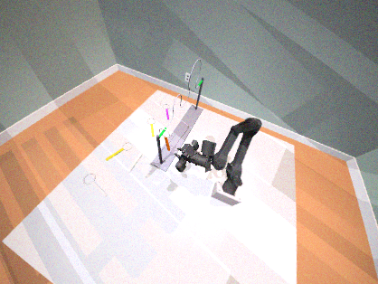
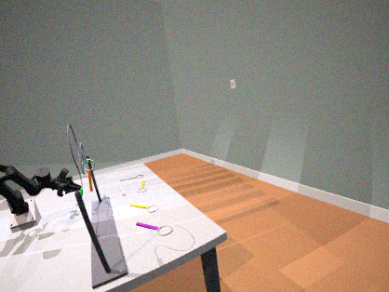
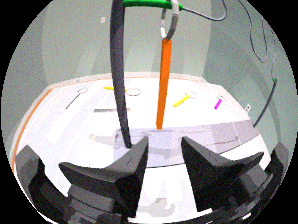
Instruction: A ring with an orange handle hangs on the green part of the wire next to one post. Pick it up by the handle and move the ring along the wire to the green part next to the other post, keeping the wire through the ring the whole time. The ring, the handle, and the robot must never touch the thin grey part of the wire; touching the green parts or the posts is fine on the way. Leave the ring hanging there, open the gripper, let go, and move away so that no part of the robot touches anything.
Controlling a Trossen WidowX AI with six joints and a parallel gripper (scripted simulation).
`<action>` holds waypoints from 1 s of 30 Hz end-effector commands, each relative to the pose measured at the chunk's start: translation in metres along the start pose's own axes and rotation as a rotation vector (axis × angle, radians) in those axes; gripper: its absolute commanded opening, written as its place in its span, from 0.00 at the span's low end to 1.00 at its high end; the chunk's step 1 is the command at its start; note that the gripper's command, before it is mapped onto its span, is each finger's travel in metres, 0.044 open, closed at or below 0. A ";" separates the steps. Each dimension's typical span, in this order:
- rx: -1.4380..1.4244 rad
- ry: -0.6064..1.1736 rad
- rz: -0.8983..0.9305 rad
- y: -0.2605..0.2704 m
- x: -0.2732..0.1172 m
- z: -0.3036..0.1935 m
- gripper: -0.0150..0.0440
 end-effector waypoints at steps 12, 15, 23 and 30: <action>-0.001 -0.002 -0.002 0.000 -0.044 -0.007 0.79; -0.001 -0.002 -0.002 -0.001 -0.045 -0.007 0.93; -0.001 -0.002 -0.002 -0.001 -0.045 -0.007 1.00; -0.001 -0.002 -0.002 -0.001 -0.045 -0.007 1.00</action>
Point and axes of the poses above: the point midway between the two fingers, 35 mm back from their tips, its own x axis out along the fingers, its own y axis across the jaws, z = x × y, the point moved 6 cm from there along -x, back along the fingers, and after that the axes turned 1 degree about -x, right-handed, at the moved point
